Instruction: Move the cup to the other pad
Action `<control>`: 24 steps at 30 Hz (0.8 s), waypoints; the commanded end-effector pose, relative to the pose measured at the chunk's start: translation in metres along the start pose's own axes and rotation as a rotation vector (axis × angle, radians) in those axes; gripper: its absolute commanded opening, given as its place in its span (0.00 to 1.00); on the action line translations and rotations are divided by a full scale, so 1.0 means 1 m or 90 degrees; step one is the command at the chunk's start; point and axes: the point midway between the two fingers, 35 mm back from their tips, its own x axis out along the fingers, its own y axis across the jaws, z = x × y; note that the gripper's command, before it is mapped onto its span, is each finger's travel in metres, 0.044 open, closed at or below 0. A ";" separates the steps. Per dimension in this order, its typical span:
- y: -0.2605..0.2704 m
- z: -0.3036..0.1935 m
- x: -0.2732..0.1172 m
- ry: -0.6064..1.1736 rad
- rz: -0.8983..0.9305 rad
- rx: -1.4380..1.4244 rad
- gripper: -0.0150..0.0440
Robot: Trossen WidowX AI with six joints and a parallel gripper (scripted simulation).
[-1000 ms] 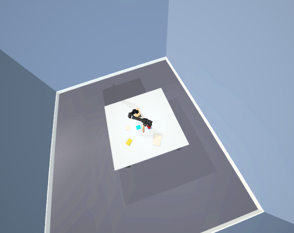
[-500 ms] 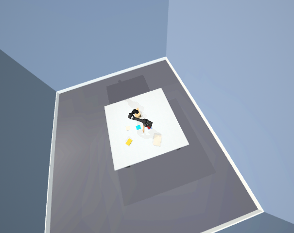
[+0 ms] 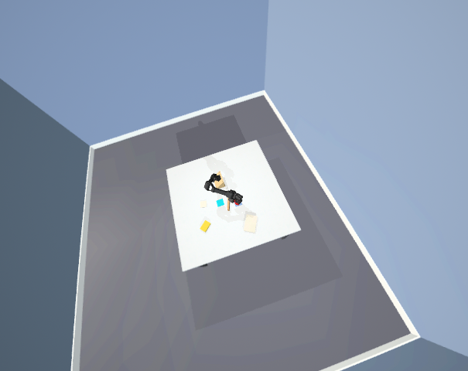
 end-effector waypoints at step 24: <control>-0.001 0.000 0.016 -0.001 -0.002 0.000 0.26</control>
